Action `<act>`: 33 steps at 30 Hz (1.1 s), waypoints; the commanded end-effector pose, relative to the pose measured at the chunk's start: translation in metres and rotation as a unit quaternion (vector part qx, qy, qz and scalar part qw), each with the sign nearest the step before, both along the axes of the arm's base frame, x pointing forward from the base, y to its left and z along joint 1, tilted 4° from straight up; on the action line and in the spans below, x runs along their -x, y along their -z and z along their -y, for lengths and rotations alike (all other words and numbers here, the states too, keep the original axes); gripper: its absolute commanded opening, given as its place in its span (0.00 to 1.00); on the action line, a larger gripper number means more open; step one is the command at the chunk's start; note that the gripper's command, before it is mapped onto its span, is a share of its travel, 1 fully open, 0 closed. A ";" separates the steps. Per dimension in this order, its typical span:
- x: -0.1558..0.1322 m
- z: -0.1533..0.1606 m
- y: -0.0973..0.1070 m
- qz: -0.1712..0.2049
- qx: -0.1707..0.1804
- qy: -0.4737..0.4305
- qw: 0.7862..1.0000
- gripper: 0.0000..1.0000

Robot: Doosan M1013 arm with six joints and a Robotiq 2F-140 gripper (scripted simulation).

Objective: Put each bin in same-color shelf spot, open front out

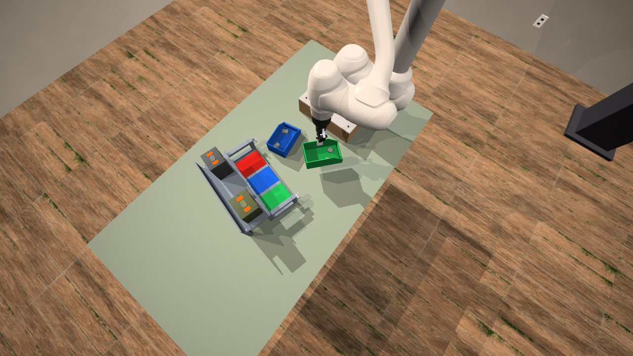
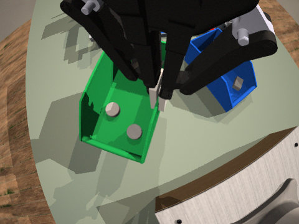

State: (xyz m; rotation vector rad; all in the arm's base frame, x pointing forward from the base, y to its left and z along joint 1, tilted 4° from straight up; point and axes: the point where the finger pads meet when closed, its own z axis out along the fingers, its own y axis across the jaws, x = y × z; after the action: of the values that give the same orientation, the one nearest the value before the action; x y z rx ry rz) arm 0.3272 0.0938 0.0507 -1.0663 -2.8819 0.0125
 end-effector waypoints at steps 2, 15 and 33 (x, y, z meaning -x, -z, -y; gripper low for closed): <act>-0.006 0.001 -0.003 0.003 0.000 -0.002 1.000 0.10; -0.014 0.003 -0.003 0.003 -0.001 -0.020 1.000 0.10; -0.038 0.007 -0.001 0.004 -0.004 -0.073 0.997 0.10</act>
State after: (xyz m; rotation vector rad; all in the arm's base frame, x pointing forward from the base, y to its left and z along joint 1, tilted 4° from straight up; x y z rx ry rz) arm 0.3535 0.0883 0.0504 -0.8960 -2.9367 0.0095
